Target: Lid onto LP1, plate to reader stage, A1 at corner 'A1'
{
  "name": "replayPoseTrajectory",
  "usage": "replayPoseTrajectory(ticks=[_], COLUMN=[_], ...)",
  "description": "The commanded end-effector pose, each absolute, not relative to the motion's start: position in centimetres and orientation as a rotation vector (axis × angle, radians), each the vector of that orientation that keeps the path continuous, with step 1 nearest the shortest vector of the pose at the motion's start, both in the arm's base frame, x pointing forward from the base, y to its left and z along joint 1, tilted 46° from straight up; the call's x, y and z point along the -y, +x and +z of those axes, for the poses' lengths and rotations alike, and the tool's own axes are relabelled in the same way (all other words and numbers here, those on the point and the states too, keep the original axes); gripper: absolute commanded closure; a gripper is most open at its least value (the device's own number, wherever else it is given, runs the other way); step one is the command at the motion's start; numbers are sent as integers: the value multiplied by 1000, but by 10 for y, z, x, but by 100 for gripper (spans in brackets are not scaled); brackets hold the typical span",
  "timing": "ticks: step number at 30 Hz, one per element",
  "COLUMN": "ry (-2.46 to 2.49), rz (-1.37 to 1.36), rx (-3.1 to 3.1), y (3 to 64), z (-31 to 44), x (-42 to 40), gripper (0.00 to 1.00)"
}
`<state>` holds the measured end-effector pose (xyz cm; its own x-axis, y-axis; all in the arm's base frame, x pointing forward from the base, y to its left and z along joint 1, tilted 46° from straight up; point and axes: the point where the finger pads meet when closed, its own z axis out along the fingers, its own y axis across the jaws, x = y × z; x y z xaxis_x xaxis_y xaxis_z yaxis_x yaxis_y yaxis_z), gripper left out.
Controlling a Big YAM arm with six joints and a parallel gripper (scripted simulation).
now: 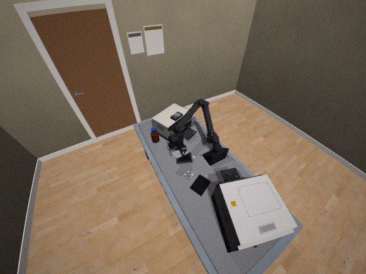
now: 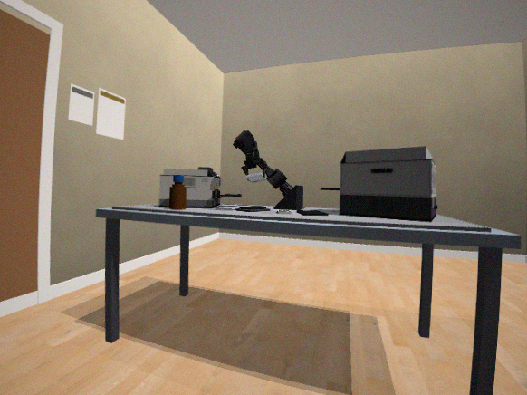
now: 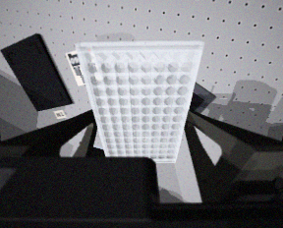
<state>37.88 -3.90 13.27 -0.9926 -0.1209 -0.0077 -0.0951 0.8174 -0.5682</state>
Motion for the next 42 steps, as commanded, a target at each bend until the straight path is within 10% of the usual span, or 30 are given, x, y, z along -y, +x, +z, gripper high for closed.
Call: replayPoseTrajectory(ticks=[1, 42], ry=[-168, -51], rz=[-905, -861], rx=[-2913, -3018], y=[402, 387], z=[132, 76], x=[19, -62], gripper=[14, 14])
